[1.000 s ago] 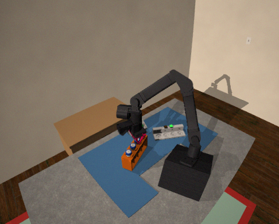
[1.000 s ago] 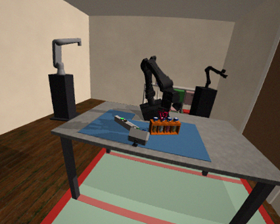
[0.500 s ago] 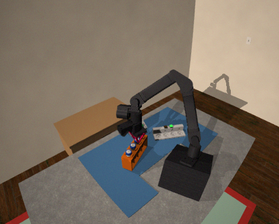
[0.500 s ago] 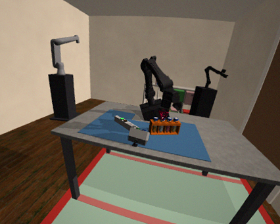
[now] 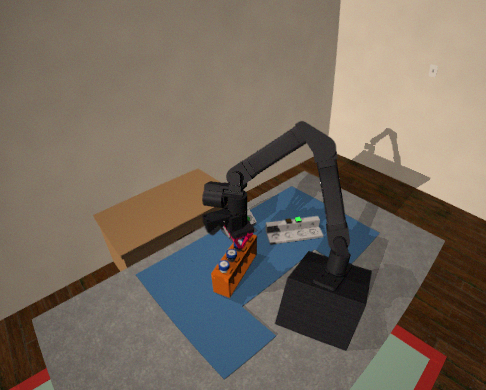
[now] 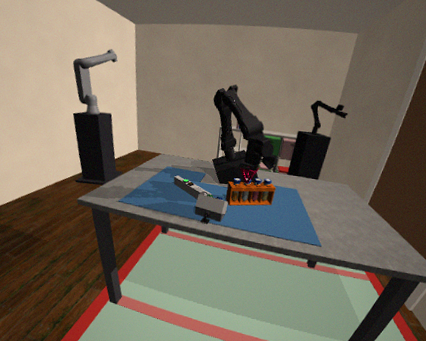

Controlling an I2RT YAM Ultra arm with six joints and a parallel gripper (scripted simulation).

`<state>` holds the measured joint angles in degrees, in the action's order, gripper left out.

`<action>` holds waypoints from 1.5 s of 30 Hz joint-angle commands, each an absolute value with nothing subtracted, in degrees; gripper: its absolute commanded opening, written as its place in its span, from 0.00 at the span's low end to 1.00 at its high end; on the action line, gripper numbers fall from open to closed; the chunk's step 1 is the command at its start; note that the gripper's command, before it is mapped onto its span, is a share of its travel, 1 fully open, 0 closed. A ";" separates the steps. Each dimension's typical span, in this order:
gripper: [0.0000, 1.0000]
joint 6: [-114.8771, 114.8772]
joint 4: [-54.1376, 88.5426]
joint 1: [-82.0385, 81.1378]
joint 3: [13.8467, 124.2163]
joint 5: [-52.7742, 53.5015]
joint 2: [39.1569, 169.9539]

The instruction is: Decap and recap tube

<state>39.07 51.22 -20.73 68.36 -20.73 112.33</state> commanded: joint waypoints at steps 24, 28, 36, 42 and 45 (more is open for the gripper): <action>0.00 -33.54 51.04 -20.81 68.52 -20.76 112.12; 0.00 -39.26 51.02 -20.79 68.51 -20.76 112.12; 0.00 -49.09 51.00 -20.79 68.50 -20.77 112.13; 0.49 -49.09 51.00 -20.80 68.50 -20.76 112.13; 0.49 -49.10 51.00 -20.80 68.50 -20.76 112.13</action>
<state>-48.36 51.07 -20.69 68.36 -20.71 112.40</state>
